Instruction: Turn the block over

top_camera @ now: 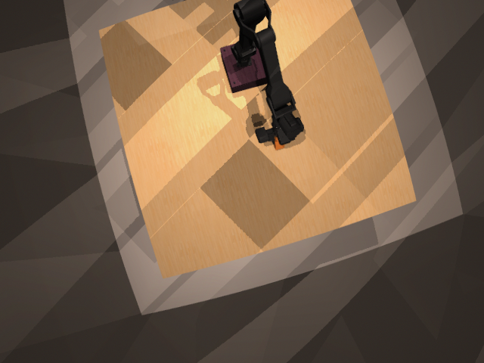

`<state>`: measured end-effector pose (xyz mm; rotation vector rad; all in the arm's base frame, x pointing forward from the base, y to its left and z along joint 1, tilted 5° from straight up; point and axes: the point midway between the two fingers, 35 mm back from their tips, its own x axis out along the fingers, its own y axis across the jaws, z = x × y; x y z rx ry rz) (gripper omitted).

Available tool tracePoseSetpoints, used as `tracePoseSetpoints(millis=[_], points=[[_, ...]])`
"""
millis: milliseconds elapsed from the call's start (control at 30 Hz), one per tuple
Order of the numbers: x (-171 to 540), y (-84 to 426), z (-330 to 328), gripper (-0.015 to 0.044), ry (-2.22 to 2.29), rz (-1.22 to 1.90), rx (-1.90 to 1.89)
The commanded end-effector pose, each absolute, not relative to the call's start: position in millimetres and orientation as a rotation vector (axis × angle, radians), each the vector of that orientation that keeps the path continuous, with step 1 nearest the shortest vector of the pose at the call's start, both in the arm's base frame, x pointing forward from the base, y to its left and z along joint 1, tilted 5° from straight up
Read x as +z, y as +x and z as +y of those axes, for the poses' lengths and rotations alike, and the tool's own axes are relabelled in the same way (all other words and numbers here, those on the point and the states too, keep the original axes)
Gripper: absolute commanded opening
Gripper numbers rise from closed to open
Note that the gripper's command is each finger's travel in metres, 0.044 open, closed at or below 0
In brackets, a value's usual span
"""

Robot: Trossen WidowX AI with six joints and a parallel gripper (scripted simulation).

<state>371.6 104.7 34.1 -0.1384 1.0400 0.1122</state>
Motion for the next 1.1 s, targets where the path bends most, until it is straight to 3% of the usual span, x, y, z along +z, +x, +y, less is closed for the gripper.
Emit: tracePoseSetpoints(millis=[0, 1067], points=[[35, 369, 103, 0.0, -0.138, 0.987, 0.114], [0, 377, 105, 0.0, -0.11, 0.574, 0.14]])
